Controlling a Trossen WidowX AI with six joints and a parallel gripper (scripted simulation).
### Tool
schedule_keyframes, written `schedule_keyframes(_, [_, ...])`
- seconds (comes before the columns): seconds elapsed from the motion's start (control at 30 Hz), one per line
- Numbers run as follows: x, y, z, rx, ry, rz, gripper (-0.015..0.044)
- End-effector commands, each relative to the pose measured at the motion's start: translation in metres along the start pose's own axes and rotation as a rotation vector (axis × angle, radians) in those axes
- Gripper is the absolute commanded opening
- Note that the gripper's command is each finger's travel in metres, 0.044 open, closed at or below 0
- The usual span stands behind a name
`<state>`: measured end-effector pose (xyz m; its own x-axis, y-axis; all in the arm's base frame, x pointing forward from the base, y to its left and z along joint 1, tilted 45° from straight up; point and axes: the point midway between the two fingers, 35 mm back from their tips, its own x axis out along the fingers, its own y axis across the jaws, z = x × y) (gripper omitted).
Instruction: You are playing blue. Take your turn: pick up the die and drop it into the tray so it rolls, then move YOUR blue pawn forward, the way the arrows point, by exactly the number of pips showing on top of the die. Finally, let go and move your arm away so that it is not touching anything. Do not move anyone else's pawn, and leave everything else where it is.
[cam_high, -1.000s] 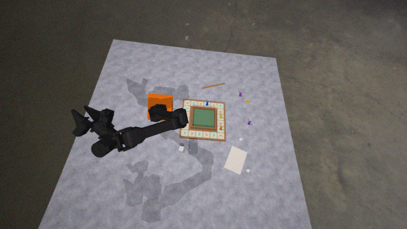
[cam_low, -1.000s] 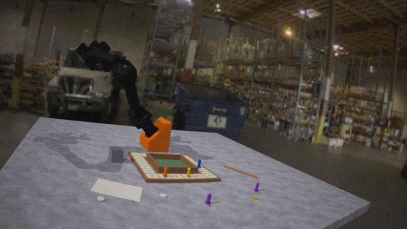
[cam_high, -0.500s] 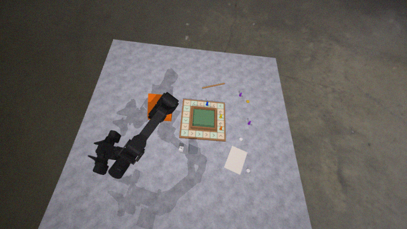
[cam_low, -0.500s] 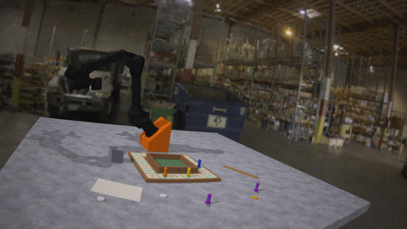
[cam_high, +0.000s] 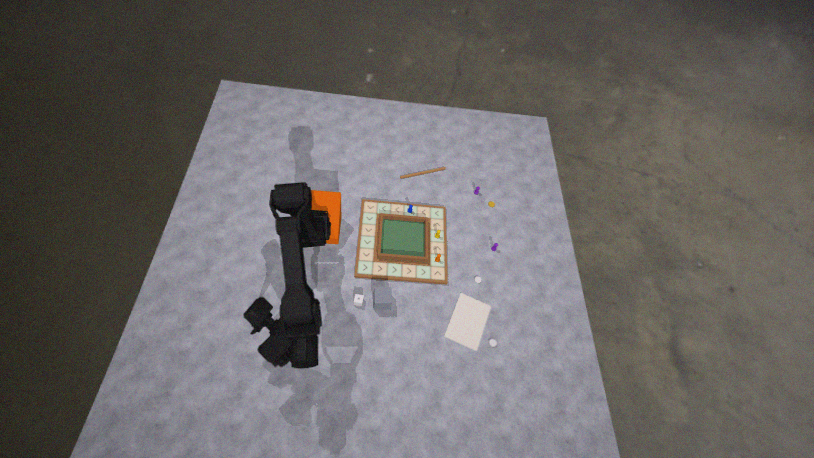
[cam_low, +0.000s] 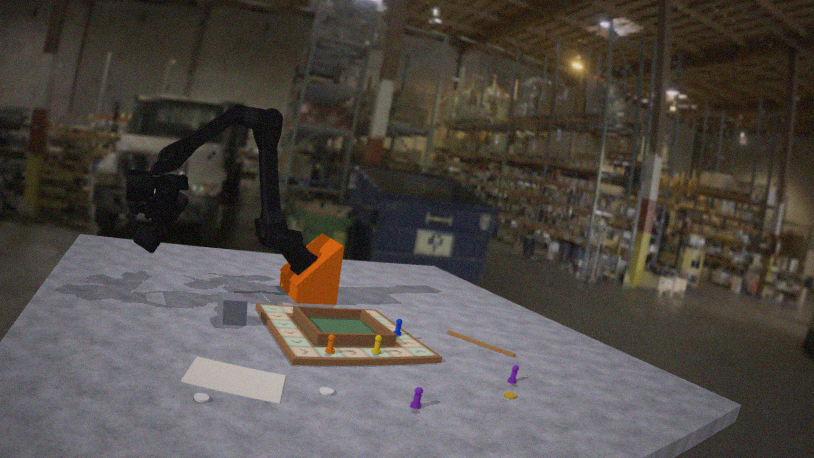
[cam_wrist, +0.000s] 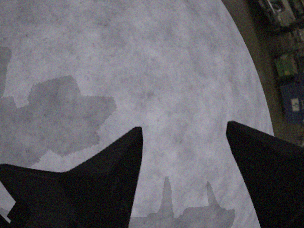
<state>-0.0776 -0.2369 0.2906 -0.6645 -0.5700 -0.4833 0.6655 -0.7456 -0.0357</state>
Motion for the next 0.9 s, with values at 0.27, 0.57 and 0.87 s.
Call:
schedule_keyframes(0.27, [-0.067, 0.083, -0.105, -0.885, 0.01, 0.425, 0.0275])
schedule_keyframes(0.57, [-0.126, 0.088, -0.182, -1.564, -0.179, 0.703, 0.0275])
schedule_keyframes(0.87, [-0.144, 0.08, -0.206, -1.817, -0.298, 0.79, 0.0275])
